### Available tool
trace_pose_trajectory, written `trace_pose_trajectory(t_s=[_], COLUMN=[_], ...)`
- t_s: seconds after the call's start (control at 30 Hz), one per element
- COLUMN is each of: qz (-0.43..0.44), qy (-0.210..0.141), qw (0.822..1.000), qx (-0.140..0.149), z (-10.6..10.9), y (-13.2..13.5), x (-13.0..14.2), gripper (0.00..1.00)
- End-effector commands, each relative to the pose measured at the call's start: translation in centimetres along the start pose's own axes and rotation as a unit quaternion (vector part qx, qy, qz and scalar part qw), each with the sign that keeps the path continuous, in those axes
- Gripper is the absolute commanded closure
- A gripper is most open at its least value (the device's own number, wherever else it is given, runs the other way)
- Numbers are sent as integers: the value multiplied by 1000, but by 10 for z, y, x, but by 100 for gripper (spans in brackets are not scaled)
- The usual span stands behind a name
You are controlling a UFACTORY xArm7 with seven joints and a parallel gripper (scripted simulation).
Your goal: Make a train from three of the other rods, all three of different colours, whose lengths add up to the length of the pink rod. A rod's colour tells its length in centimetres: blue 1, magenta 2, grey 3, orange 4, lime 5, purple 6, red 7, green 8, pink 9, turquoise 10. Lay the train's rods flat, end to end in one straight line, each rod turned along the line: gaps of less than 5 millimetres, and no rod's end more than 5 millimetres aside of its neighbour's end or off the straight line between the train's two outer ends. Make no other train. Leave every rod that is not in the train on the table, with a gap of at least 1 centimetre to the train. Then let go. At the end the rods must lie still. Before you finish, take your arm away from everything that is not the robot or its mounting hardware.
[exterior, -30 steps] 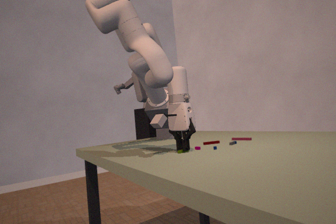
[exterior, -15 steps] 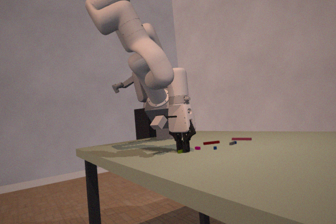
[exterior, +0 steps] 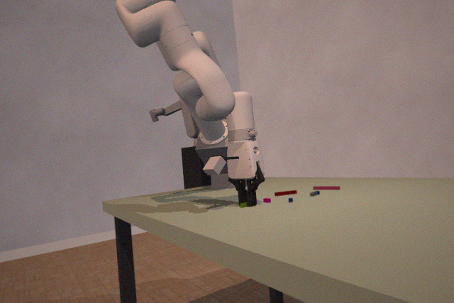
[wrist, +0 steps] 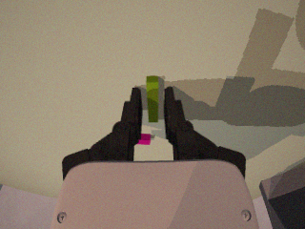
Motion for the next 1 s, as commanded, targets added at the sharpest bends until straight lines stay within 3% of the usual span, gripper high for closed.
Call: trace_pose_trajectory(t_s=[0.0, 0.47, 0.5, 0.97], qz=[0, 0, 0, 0], qy=[0, 0, 0, 0], qw=[1000, 1000, 1000, 1000], qx=[-1, -1, -1, -1], z=[1, 1, 1, 1], y=[-1, -1, -1, -1], x=[0, 0, 0, 0], gripper=[76, 76, 96, 96])
Point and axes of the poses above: the point where the finger pads meet when closed, its own z axis back along the fingers, its own y axis across the jaws, x = y × z, the point moved 5 cm from there along z, back along the fingers, and after that the axes turned 11 degrees about z, right-handed, at the moved point
